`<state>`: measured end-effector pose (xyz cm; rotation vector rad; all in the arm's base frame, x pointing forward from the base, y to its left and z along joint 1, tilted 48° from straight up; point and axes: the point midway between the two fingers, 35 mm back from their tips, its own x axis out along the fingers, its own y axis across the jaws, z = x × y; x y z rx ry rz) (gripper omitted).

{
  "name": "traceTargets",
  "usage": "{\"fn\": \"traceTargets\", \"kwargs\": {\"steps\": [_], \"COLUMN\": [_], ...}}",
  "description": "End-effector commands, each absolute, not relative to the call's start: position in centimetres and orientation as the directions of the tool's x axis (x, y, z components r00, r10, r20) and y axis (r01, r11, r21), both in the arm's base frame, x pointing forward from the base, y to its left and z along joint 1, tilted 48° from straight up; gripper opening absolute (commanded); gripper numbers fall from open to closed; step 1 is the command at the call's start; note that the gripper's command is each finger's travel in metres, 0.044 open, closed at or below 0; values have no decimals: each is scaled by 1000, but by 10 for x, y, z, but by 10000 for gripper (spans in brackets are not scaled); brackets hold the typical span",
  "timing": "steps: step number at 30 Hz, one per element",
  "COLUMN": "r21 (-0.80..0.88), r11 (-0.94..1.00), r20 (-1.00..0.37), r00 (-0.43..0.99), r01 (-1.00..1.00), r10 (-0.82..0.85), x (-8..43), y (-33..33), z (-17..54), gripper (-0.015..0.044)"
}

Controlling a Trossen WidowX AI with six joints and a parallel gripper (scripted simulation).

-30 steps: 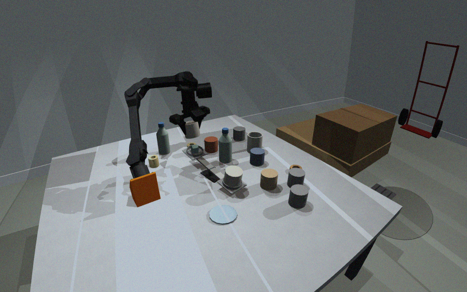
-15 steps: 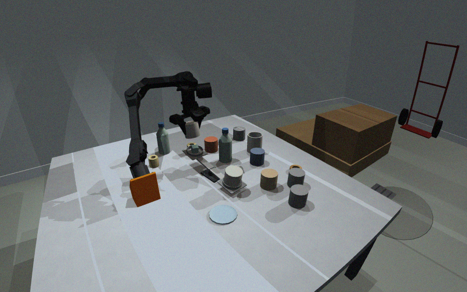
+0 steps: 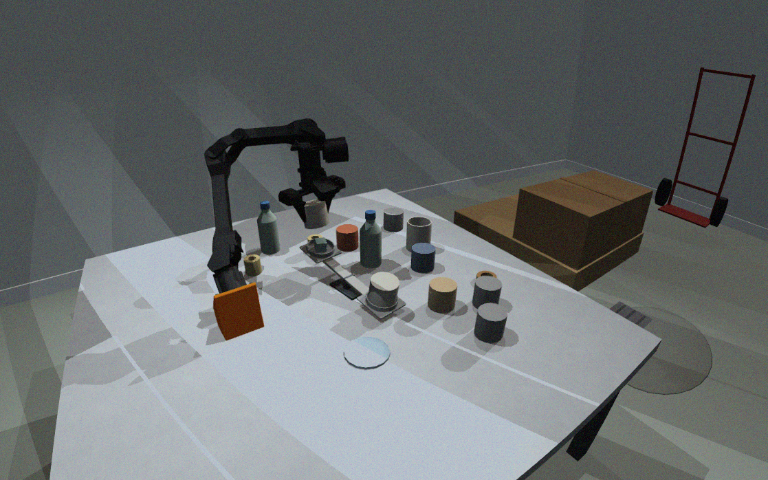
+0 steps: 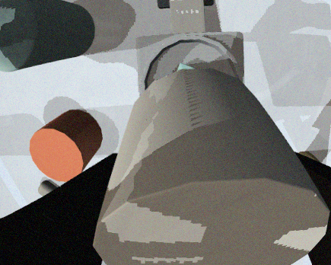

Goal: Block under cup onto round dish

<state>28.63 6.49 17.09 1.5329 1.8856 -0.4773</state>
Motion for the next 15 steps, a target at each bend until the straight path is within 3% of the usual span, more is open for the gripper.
{"fn": "traceTargets", "kwargs": {"steps": [1, 15], "r21": [123, 116], "r11": [252, 266], "r20": [-686, -692], "r00": [-101, -114], "r01": [960, 957], "r10": [721, 713], "x": [282, 253], "y": [75, 127], "z": [174, 180], "gripper": [0, 0]}}
